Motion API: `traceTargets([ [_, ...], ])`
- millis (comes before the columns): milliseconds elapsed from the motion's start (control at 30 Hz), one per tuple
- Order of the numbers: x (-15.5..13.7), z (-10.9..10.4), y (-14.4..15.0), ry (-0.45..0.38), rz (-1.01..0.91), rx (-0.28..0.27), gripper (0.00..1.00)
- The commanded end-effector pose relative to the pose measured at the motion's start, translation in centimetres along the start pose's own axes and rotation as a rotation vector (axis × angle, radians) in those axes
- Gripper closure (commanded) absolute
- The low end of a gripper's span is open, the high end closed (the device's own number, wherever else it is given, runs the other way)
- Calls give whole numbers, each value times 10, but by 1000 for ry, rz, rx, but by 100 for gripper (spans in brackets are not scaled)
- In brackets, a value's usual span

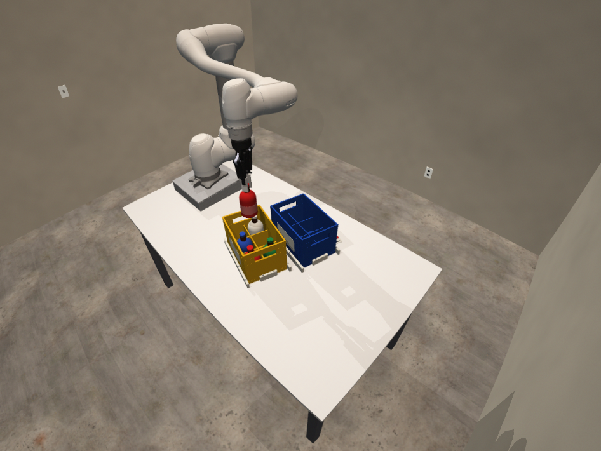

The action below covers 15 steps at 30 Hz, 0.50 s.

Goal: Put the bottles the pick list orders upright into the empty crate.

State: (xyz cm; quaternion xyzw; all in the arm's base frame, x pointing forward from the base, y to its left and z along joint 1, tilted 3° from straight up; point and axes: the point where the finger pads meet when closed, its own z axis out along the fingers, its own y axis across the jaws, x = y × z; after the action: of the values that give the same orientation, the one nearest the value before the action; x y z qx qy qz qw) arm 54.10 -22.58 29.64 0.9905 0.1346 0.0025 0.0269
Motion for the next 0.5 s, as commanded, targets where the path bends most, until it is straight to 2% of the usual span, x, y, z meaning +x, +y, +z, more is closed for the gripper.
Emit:
traceTargets([
  [0, 4, 0, -3, 0, 0, 0, 100],
  [467, 23, 0, -18, 0, 0, 0, 100],
])
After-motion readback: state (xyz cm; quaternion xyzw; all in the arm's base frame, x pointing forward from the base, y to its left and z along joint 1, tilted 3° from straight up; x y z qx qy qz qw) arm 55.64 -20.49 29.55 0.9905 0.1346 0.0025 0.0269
